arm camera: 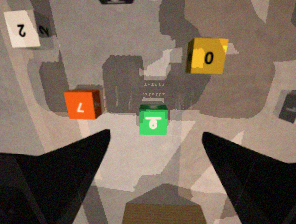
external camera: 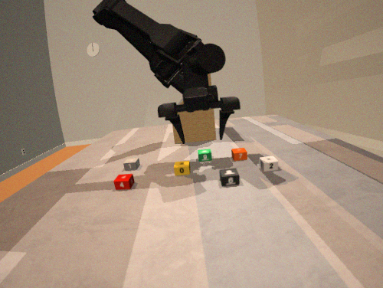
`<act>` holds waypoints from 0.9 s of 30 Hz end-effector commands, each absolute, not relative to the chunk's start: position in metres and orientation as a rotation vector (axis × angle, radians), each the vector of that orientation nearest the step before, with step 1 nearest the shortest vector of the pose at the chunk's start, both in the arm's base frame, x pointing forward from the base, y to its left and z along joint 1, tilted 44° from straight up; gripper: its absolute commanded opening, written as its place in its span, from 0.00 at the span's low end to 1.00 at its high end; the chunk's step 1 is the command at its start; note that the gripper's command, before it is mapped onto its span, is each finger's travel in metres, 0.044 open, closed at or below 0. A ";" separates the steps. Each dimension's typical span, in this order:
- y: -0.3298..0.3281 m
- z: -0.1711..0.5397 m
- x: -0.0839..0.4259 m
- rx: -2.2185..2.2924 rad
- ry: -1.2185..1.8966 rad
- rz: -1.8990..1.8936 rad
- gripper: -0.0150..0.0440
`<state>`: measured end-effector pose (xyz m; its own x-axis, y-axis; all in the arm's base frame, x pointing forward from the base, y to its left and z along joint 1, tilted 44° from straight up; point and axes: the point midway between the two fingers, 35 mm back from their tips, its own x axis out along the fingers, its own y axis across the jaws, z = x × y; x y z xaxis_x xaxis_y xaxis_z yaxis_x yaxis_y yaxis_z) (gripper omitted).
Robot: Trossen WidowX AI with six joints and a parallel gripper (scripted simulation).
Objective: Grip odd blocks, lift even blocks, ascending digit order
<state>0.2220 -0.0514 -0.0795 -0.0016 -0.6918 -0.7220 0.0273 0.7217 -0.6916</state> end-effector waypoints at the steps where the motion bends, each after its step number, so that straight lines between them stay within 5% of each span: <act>1: -0.057 -0.084 0.220 -0.588 1.483 -0.617 0.93; 21: -0.078 -0.105 0.219 -0.590 1.483 -0.619 0.93; 27: -0.078 -0.105 0.219 -0.590 1.483 -0.619 0.67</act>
<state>0.2192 -0.0769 -0.1046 -0.0065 -0.6945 -0.7194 0.0231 0.7192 -0.6945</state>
